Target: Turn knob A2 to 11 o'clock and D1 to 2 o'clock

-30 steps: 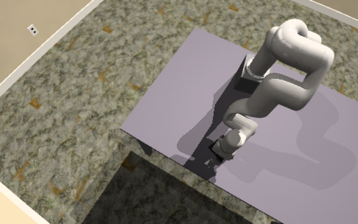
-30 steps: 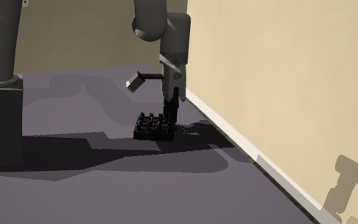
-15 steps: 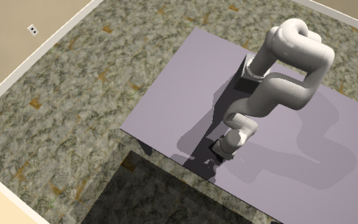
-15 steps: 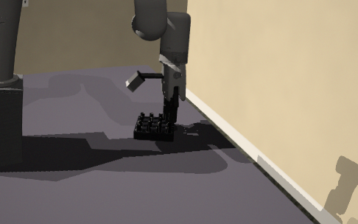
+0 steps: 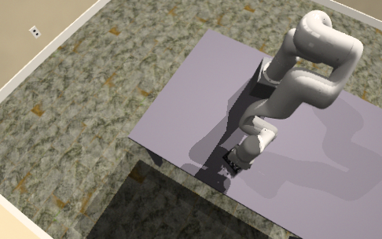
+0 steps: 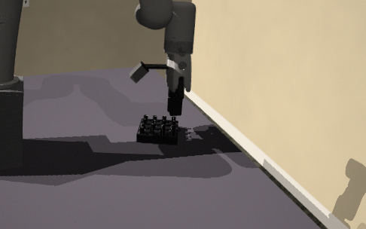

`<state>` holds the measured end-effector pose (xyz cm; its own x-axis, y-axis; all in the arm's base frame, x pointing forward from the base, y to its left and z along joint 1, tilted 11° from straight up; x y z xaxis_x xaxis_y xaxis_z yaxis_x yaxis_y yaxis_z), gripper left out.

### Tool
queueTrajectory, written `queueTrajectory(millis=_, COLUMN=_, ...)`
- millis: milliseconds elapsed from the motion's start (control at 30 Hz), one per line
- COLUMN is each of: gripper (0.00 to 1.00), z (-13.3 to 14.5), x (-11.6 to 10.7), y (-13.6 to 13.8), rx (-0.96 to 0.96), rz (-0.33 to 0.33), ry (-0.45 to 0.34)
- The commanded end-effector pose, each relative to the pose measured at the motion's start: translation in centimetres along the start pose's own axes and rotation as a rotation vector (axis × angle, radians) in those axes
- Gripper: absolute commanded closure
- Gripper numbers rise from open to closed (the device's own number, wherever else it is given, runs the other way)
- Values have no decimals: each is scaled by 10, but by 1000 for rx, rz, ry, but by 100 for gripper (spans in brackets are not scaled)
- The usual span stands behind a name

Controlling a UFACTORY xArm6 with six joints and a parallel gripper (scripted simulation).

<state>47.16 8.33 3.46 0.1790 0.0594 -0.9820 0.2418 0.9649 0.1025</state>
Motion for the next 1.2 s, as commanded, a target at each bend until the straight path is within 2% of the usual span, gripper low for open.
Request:
queueTrajectory(millis=0, gripper=81, z=1, x=-6, y=1, rx=0, rz=1, ry=-2)
queueTrajectory(millis=500, gripper=81, z=0, x=-6, y=1, rx=-12, rz=0, ry=-2)
queueTrajectory(millis=633, gripper=81, z=-12, x=-9, y=6, rx=-173, rz=-1, ry=-3)
queueTrajectory(millis=933, gripper=81, z=-31, x=-14, y=14, rx=-424, rz=-3, ry=-2)
queueTrajectory(millis=1000, gripper=81, z=-31, x=-14, y=14, rx=-424, rz=-3, ry=-2)
queueTrajectory(millis=1033, gripper=81, z=-38, x=-15, y=16, rx=-509, rz=-3, ry=-2)
queueTrajectory(millis=1167, gripper=81, z=-45, x=-17, y=19, rx=-608, rz=-4, ry=-2)
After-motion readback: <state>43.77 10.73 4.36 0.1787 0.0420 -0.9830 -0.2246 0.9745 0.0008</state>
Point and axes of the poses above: the point where the finger pads meet when closed, its own x axis out along the fingers, its own y axis across the jaws, z = x × y, the point moved 6 cm from there along -x, back along the fingers, and after that the axes turned 15 degrees about x, right-handed, at the moved point
